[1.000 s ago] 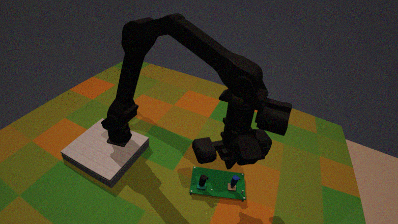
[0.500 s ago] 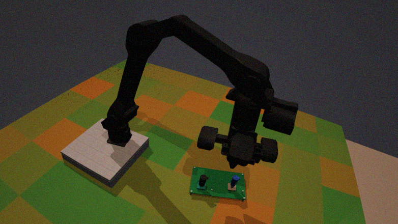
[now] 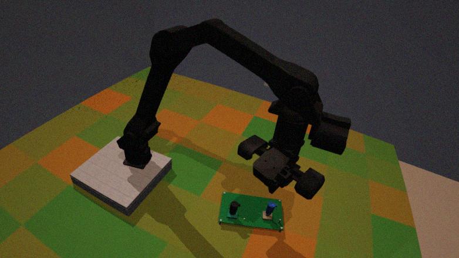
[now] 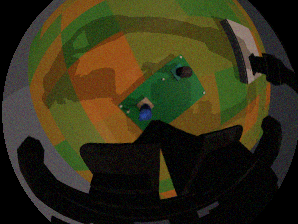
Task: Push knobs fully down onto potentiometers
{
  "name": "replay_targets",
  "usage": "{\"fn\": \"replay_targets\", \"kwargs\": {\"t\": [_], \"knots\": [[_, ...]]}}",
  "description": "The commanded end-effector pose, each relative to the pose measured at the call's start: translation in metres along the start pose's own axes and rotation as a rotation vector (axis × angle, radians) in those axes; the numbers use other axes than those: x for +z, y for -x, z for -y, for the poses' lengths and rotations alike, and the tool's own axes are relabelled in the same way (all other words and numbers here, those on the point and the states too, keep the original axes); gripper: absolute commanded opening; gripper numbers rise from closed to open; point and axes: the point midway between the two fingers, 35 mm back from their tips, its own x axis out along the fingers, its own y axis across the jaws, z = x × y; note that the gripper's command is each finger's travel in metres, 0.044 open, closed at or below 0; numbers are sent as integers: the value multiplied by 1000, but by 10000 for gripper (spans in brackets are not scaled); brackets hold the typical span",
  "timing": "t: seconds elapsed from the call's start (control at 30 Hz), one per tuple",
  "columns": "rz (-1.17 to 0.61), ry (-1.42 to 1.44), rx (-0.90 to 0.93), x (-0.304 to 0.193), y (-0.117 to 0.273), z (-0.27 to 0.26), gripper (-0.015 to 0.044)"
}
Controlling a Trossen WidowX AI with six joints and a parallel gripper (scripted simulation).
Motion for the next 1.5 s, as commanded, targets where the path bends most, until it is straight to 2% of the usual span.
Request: {"fn": "replay_targets", "kwargs": {"t": [0.0, 0.63, 0.9, 1.03, 1.47], "knots": [[14, -159, -11, -1, -2, -2, 0], [39, -792, -14, -8, 2, -10, 0], [40, -798, -14, -8, 1, -10, 0], [40, -798, -14, -8, -18, -10, 0], [40, -798, -14, -8, -22, -10, 0]]}}
